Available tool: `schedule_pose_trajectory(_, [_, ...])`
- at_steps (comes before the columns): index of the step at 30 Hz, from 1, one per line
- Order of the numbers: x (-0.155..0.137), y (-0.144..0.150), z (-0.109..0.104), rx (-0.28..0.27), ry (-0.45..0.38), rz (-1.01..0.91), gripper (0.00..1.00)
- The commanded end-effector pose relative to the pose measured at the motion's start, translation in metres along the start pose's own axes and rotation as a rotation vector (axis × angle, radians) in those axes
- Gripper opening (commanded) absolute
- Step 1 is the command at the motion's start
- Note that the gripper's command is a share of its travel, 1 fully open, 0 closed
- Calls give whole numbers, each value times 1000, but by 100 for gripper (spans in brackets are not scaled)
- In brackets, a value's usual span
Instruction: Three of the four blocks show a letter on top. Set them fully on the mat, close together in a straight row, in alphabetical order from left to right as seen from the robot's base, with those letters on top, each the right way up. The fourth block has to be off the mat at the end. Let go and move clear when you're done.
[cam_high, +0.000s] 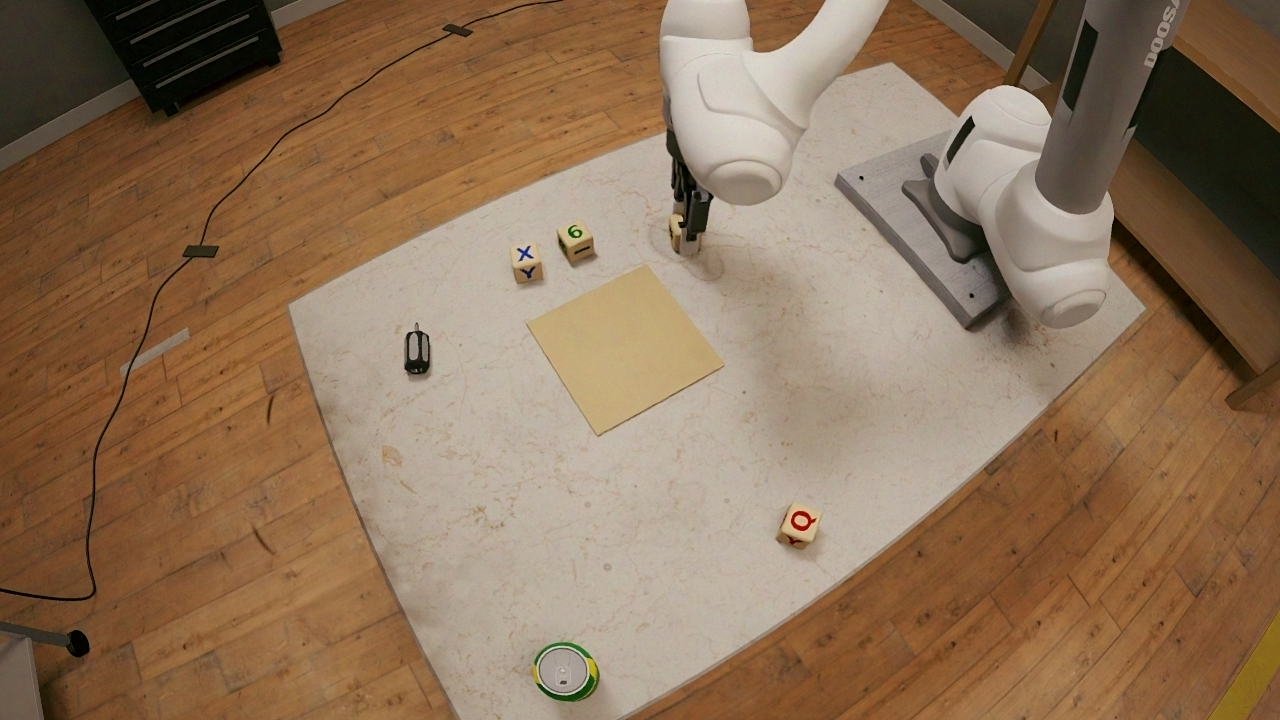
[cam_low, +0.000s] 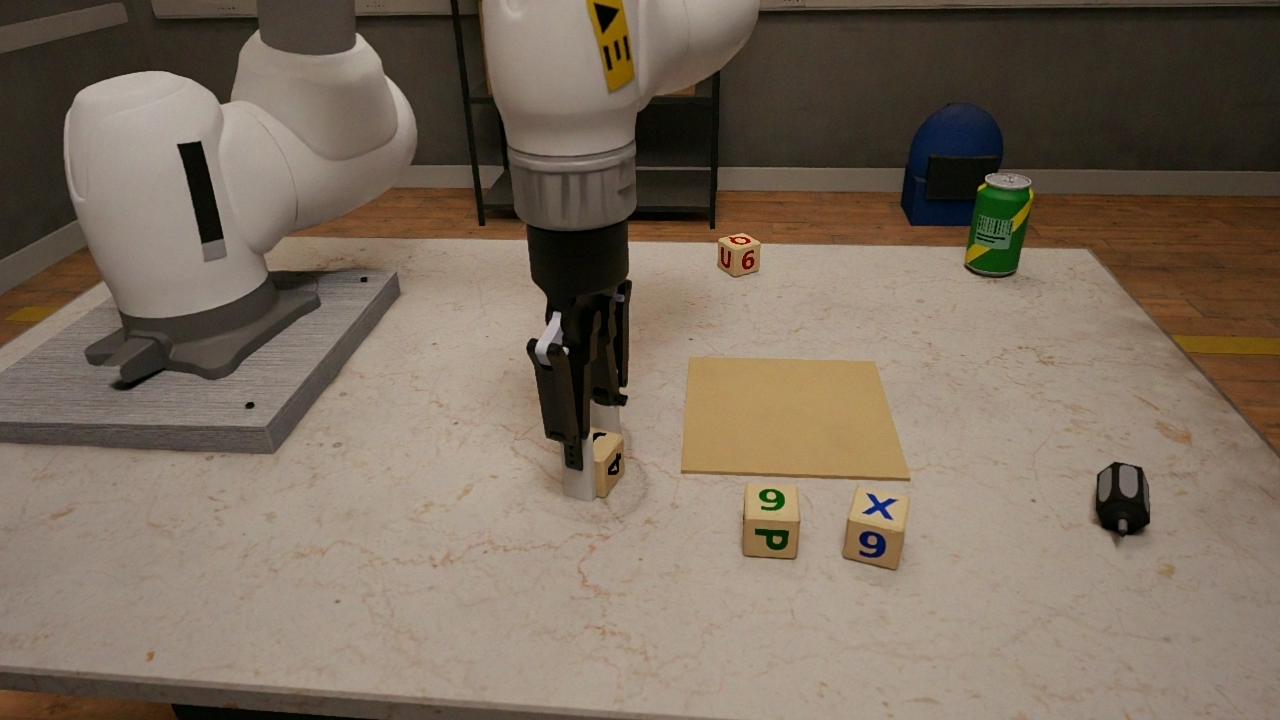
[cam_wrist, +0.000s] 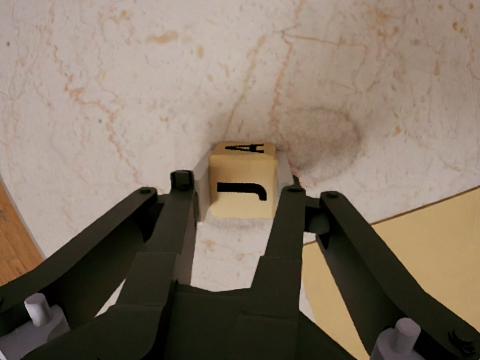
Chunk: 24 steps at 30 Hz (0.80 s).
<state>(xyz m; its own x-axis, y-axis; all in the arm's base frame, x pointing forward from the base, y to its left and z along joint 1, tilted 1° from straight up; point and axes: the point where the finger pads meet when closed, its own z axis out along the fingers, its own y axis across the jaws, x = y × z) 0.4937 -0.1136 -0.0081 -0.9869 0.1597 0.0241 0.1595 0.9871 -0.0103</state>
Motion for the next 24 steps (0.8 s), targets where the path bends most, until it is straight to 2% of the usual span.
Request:
schedule_pose_trajectory(1, [0,0,0,0,-1,0,31])
schedule_pose_trajectory(18, [0,0,-1,0,-1,0,31])
schedule_pose_trajectory(24, [0,0,-14,0,-1,0,31])
